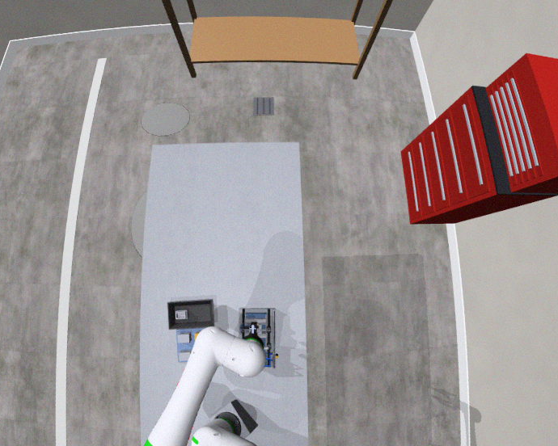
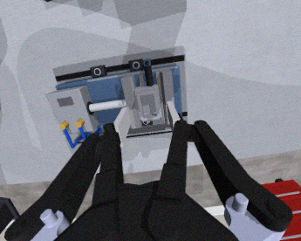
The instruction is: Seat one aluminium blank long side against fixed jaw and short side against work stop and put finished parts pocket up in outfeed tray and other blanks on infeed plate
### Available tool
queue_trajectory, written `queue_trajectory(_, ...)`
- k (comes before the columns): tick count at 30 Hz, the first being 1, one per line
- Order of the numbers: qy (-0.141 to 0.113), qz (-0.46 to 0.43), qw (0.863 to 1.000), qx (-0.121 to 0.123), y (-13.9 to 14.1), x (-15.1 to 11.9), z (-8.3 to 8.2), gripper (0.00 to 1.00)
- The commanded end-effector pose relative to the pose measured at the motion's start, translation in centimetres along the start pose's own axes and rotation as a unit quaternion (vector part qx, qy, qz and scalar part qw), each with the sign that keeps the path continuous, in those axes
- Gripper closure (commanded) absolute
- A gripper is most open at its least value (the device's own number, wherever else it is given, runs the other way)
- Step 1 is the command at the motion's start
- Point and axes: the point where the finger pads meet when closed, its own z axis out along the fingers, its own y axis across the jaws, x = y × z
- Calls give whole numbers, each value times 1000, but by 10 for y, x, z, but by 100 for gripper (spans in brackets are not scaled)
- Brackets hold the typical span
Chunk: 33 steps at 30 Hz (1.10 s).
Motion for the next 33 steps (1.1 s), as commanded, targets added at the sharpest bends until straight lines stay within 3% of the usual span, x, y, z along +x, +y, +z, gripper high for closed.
queue_trajectory(1, 0, 0, 1000, 0, 0, 0, 6, 60)
queue_trajectory(16, 0, 0, 1000, 0, 0, 0, 21, 60)
queue_trajectory(33, 0, 0, 1000, 0, 0, 0, 23, 60)
